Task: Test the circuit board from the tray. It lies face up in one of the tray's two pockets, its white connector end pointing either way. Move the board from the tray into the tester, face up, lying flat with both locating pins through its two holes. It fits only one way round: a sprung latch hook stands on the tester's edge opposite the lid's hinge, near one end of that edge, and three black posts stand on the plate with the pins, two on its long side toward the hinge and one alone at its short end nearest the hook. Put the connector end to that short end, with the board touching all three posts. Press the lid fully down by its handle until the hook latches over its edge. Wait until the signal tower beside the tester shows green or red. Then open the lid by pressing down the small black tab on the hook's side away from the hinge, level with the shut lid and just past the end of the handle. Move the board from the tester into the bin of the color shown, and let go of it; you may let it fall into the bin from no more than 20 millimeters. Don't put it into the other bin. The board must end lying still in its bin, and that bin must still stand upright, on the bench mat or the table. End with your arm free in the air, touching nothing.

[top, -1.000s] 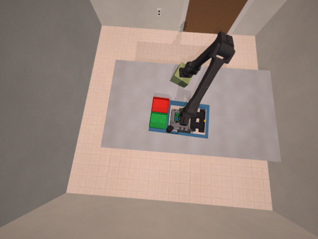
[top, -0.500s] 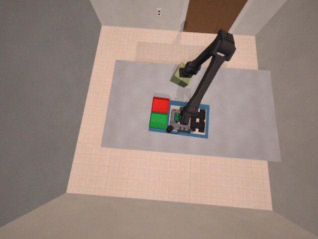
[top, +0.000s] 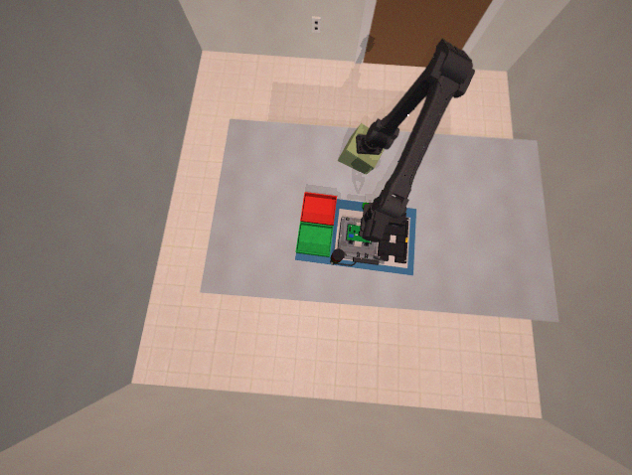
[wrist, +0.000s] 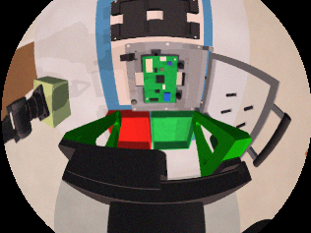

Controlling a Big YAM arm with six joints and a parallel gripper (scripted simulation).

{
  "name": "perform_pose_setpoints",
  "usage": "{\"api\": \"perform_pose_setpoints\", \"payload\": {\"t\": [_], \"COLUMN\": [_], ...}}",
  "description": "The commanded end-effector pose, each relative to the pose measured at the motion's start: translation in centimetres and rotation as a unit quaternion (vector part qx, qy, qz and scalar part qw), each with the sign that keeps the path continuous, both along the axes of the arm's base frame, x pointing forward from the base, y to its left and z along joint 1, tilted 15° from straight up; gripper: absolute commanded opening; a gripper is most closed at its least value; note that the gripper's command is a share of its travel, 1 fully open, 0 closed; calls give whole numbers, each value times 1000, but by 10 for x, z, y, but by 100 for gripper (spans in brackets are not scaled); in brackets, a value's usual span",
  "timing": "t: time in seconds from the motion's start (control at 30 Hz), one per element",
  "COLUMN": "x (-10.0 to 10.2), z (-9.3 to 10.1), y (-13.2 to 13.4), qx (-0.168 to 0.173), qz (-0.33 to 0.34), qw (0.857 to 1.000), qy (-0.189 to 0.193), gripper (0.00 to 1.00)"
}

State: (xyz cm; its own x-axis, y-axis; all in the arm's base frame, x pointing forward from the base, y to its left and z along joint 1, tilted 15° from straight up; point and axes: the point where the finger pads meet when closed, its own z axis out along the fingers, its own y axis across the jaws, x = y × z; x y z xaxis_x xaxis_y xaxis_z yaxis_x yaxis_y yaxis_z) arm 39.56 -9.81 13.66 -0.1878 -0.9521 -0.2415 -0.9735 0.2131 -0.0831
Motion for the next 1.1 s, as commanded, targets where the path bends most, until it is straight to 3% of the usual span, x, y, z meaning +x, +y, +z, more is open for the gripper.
{"api": "perform_pose_setpoints", "payload": {"t": [0.0, 0.1, 0.23, 0.43, 0.7, 0.73, 1.07], "x": [14, 8, 8, -1, 0, 0, 0], "z": [72, 103, 105, 145, 150, 150, 150], "y": [-21, -27, -32, -37, -36, -36, -36], "qx": [-13, -14, -8, -14, -12, -12, -12], "qz": [5, 5, 5, 5, 9, 9, 8], "qw": [999, 999, 1000, 999, 999, 999, 999], "qy": [-41, -41, -26, -37, -33, -33, -32], "gripper": [92, 92, 92, 92, 92, 48, 48]}}
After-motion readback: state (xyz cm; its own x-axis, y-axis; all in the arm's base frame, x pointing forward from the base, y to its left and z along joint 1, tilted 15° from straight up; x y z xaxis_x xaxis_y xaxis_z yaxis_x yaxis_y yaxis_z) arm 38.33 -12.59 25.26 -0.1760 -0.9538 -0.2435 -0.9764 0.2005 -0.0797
